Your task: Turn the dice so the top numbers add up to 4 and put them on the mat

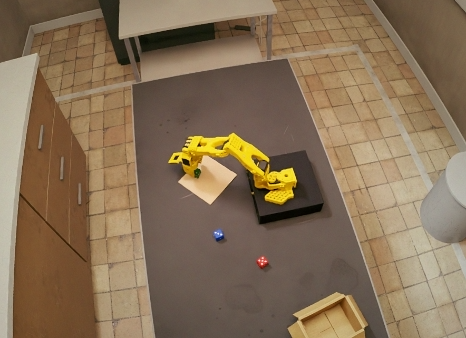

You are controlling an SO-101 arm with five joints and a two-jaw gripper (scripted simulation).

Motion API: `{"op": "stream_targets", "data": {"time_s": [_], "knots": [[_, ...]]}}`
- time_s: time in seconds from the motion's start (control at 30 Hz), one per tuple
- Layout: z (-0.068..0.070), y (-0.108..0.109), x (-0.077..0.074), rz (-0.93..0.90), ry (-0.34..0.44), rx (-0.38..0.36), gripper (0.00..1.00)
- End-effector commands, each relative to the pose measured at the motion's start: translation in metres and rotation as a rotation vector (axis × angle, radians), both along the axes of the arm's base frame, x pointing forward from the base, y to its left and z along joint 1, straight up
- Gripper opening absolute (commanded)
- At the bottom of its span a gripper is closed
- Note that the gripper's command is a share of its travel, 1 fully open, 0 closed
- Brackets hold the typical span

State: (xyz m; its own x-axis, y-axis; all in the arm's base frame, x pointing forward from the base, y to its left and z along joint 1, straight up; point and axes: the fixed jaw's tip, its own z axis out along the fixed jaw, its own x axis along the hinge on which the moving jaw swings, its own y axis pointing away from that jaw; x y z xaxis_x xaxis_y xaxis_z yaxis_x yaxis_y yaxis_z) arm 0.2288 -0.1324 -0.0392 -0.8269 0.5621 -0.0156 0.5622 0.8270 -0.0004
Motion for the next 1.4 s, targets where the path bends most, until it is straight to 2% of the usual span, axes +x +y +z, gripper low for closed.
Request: {"op": "stream_targets", "data": {"time_s": [0.0, 0.27, 0.5, 0.57, 0.87, 1.37], "knots": [[-0.006, 0.002, -0.005, -0.002, 0.022, 0.015, 0.33], [0.001, 0.001, -0.004, -0.002, 0.022, 0.015, 0.33], [0.024, 0.0, -0.003, -0.002, 0.022, 0.015, 0.33], [0.024, 0.0, -0.003, -0.002, 0.022, 0.015, 0.33], [0.051, 0.001, -0.004, -0.002, 0.022, 0.015, 0.33], [0.054, 0.001, -0.005, -0.002, 0.022, 0.015, 0.33]]}}
